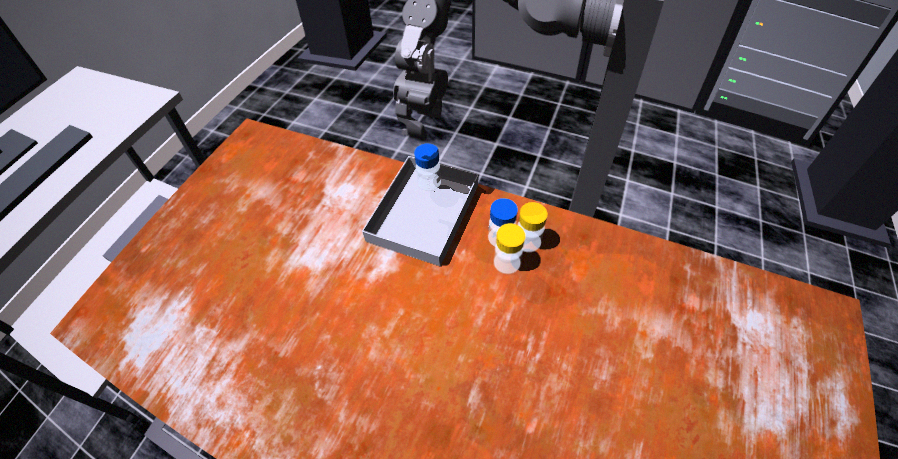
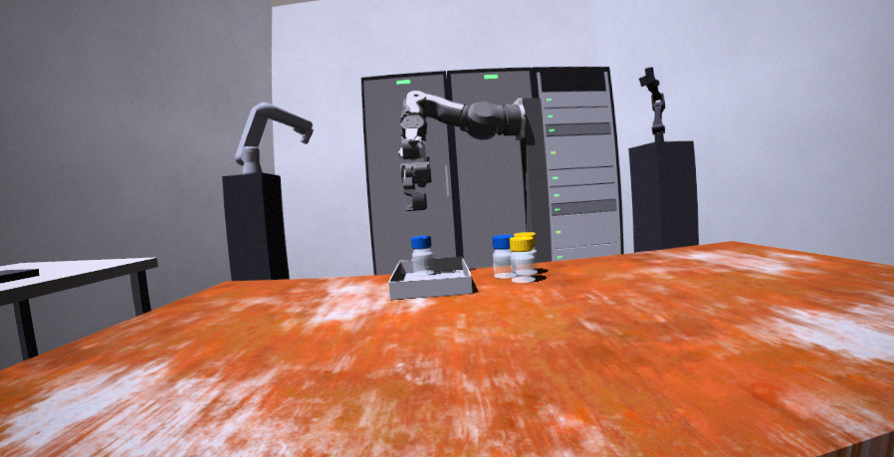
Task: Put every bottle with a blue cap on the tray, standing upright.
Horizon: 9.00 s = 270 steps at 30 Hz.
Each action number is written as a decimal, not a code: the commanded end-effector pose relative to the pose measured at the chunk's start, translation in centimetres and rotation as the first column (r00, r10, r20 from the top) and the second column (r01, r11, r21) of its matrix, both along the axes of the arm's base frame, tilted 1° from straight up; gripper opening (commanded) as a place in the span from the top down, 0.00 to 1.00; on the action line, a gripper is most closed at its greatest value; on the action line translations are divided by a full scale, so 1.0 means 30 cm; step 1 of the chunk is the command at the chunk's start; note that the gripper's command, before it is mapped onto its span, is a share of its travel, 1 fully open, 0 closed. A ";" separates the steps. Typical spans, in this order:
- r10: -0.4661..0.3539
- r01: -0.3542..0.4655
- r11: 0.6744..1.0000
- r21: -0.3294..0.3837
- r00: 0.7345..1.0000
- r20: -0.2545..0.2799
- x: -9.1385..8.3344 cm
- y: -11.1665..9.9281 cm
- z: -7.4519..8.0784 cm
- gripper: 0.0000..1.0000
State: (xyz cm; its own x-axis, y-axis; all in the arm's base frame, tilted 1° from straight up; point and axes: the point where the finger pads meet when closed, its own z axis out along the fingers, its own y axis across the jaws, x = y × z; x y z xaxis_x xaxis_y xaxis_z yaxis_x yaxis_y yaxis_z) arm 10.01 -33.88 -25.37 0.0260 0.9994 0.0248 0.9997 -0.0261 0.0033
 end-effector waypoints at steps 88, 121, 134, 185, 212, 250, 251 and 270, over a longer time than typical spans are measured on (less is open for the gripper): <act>0.755 -0.755 0.656 -0.018 0.656 0.016 0.301 0.452 0.059 0.58; 0.998 -0.997 0.066 -0.034 0.066 0.007 0.538 0.784 0.065 0.58; 1.000 -0.999 0.025 -0.037 0.024 0.007 0.556 0.806 -0.017 0.58; 1.000 -0.999 0.022 -0.034 0.022 0.004 0.555 0.806 -0.209 0.58; 1.000 -0.999 0.018 -0.029 0.018 0.008 0.550 0.810 -0.215 0.58; 1.000 -0.999 0.022 -0.037 0.022 0.005 0.559 0.808 -0.307 1.00; 1.000 -0.999 0.022 -0.037 0.022 0.005 0.559 0.808 -0.307 1.00; 1.000 -0.999 0.022 -0.037 0.022 0.005 0.559 0.808 -0.306 1.00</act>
State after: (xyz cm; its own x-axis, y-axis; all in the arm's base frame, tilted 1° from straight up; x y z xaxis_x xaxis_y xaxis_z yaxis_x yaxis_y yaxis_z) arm 26.70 -9.66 -34.65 -0.9988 0.0479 -0.0093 0.0478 0.9988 0.0076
